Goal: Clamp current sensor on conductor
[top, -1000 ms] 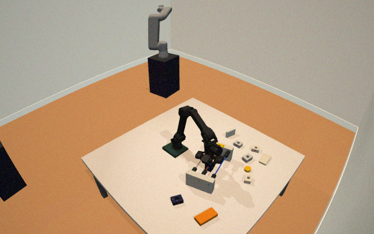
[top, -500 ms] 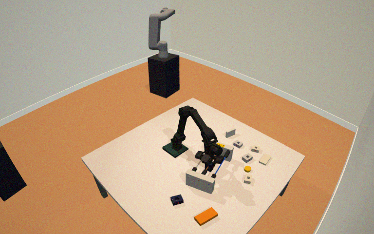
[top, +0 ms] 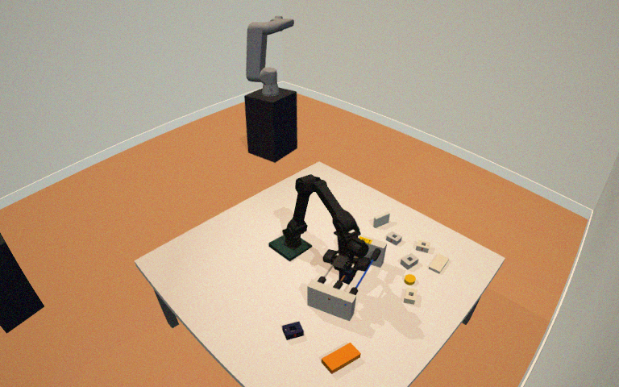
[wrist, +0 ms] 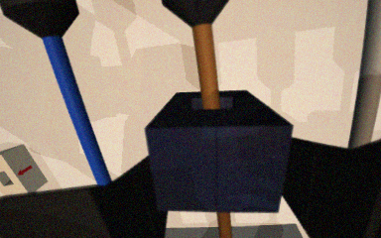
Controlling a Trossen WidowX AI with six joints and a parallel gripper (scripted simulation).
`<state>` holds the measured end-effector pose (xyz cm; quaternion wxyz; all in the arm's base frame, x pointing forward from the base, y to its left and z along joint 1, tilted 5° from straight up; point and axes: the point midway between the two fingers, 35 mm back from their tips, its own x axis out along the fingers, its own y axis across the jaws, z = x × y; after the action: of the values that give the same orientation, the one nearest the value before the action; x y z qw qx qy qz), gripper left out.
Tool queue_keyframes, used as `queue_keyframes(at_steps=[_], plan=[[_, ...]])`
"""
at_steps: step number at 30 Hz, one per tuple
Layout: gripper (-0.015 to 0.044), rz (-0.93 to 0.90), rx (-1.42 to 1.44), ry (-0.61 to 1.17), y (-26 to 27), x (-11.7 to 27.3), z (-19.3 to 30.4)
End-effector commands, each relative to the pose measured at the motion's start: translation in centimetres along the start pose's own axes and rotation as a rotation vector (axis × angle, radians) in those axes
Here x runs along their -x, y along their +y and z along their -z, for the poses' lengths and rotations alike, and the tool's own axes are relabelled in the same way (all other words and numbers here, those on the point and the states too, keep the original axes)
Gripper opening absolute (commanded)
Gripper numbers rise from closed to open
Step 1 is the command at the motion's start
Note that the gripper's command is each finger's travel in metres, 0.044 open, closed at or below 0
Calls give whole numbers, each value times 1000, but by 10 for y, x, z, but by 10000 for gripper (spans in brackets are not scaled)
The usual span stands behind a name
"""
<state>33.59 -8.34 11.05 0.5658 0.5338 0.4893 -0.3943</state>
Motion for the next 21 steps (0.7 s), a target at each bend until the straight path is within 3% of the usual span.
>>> queue_keyframes(at_steps=[1, 5, 21], plan=[[257, 1, 0, 1, 0, 0, 0], [257, 1, 0, 1, 0, 0, 0], [151, 0, 0, 0, 0, 0, 0]])
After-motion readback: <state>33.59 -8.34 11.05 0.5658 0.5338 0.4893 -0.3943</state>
